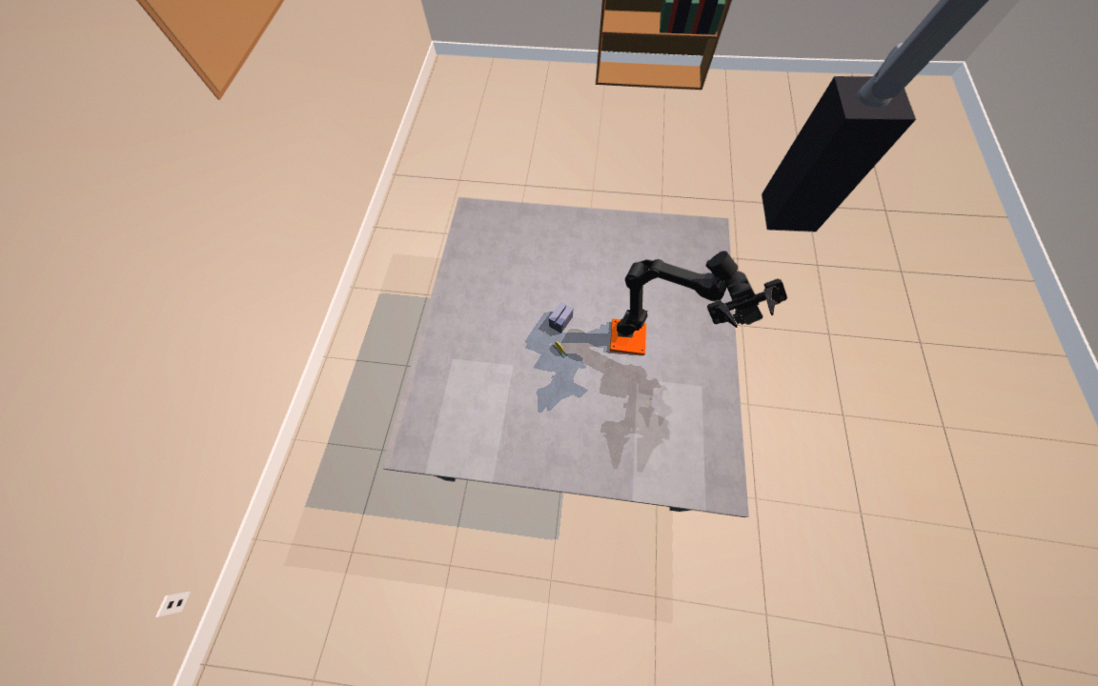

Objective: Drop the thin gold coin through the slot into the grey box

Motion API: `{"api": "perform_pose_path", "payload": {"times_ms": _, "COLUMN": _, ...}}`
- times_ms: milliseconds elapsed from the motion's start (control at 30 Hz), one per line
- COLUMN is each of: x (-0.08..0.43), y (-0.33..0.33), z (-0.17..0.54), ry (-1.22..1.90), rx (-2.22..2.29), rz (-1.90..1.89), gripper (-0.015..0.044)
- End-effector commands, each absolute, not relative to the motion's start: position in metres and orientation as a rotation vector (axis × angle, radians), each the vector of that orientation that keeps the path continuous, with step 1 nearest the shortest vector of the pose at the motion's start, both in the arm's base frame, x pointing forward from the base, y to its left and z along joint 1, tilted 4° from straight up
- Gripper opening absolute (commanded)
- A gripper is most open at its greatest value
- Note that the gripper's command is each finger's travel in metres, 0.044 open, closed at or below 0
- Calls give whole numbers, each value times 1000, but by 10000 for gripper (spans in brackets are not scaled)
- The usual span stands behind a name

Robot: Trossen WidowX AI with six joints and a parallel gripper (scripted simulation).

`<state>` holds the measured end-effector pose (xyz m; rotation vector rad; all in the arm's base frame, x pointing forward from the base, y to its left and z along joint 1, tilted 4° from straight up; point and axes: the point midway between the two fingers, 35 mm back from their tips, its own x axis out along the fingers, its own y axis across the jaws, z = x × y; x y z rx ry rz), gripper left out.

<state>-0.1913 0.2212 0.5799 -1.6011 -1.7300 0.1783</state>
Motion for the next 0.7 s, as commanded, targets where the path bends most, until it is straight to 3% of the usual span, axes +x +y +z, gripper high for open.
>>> {"api": "perform_pose_path", "payload": {"times_ms": 0, "x": -191, "y": 222, "z": 580, "ry": -1732, "rx": -1606, "rz": 173, "gripper": 374}}
{"api": "perform_pose_path", "payload": {"times_ms": 267, "x": -180, "y": 276, "z": 560, "ry": -1828, "rx": -1969, "rz": -232, "gripper": 164}}
{"api": "perform_pose_path", "payload": {"times_ms": 667, "x": -100, "y": 389, "z": 483, "ry": -1979, "rx": -2670, "rz": -860, "gripper": 161}}
